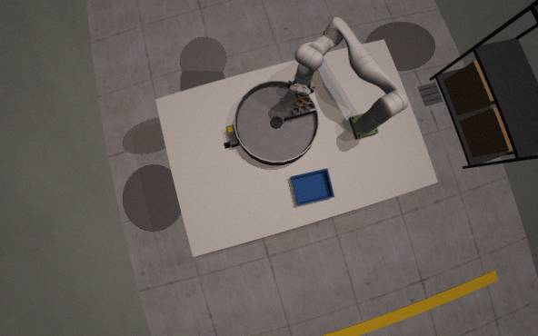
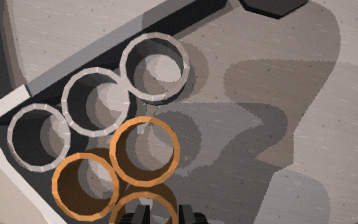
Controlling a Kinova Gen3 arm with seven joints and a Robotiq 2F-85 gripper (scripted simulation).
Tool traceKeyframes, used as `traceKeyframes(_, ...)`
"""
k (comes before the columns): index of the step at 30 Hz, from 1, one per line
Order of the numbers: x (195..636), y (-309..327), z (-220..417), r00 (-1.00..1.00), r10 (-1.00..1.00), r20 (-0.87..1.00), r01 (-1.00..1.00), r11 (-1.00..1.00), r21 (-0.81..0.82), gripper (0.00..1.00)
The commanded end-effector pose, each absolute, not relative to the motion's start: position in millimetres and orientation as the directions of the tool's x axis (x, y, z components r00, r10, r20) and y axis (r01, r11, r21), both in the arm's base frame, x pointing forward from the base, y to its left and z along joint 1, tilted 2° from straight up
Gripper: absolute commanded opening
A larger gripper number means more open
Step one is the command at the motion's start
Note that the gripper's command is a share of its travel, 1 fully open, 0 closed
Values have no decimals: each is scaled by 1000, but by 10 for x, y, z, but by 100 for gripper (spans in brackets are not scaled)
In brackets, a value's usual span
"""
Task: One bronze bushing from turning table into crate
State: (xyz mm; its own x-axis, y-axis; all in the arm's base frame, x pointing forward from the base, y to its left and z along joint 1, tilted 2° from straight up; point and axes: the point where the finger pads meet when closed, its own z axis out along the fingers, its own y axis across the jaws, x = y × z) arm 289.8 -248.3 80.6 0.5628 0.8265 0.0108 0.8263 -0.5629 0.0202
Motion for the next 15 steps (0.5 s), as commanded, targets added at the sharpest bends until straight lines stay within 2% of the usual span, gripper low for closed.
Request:
traceKeyframes(1,2903,-2488,794,559,829,10,829,-559,24,18)
traceKeyframes(15,2912,-2493,761,550,835,9,835,-550,30,18)
